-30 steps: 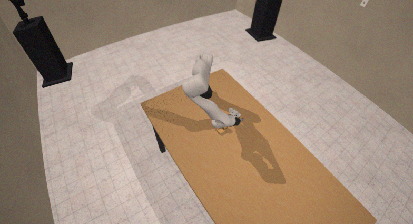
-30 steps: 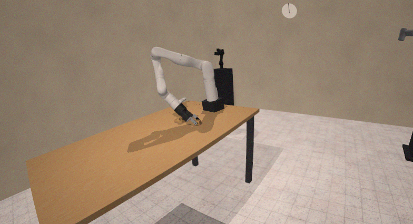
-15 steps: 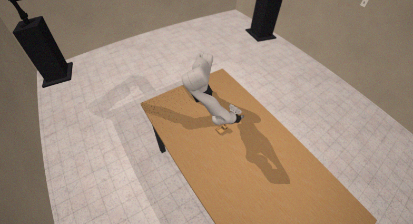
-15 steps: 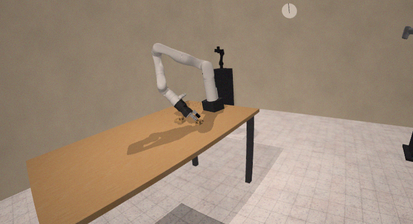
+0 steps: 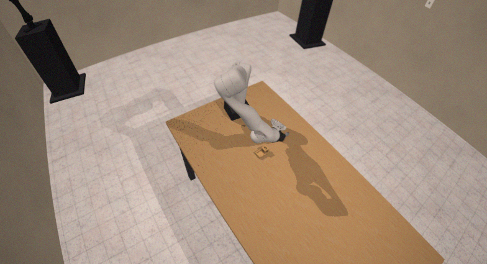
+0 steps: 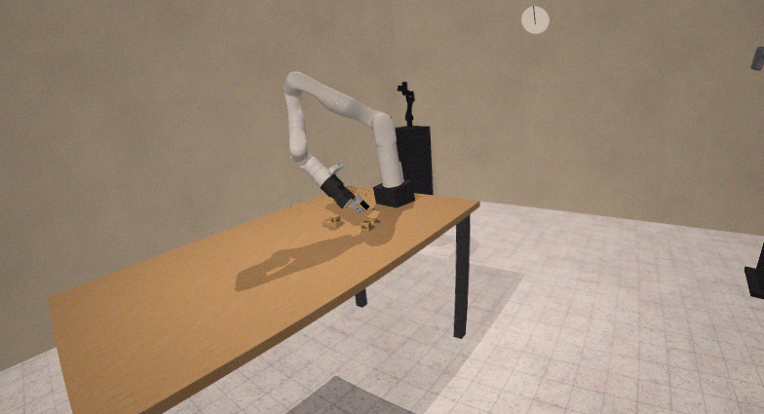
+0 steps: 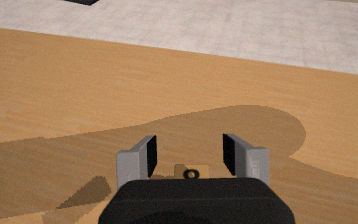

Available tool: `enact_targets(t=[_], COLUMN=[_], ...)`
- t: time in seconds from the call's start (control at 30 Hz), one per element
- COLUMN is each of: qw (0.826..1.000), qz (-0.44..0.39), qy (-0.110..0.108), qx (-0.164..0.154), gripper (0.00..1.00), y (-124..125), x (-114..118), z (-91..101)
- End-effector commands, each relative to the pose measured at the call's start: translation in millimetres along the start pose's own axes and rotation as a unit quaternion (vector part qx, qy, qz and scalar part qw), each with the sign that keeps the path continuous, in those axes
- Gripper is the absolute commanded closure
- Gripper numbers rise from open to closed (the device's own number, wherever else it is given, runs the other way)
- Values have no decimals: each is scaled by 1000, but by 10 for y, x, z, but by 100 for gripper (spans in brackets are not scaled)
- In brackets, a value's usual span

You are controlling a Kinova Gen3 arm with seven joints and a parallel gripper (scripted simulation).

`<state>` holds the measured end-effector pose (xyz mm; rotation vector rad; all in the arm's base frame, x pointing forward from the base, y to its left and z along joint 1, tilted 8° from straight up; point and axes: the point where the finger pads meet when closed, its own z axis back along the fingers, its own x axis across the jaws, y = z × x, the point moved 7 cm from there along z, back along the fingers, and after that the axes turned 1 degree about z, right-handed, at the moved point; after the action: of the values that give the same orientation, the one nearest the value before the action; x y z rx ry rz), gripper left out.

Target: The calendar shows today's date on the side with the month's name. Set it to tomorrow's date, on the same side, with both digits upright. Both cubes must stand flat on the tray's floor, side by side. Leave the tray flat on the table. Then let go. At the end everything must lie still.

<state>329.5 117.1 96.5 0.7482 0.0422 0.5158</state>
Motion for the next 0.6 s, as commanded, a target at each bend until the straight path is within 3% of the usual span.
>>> enact_targets(t=[0.0, 0.27, 0.57], qw=[1000, 1000, 994], qz=[-4, -5, -6], qy=[-1, 1, 3], qx=[1, -6, -105], gripper=[0, 0, 0], y=[46, 61, 180], x=[4, -1, 21], z=[46, 39, 10])
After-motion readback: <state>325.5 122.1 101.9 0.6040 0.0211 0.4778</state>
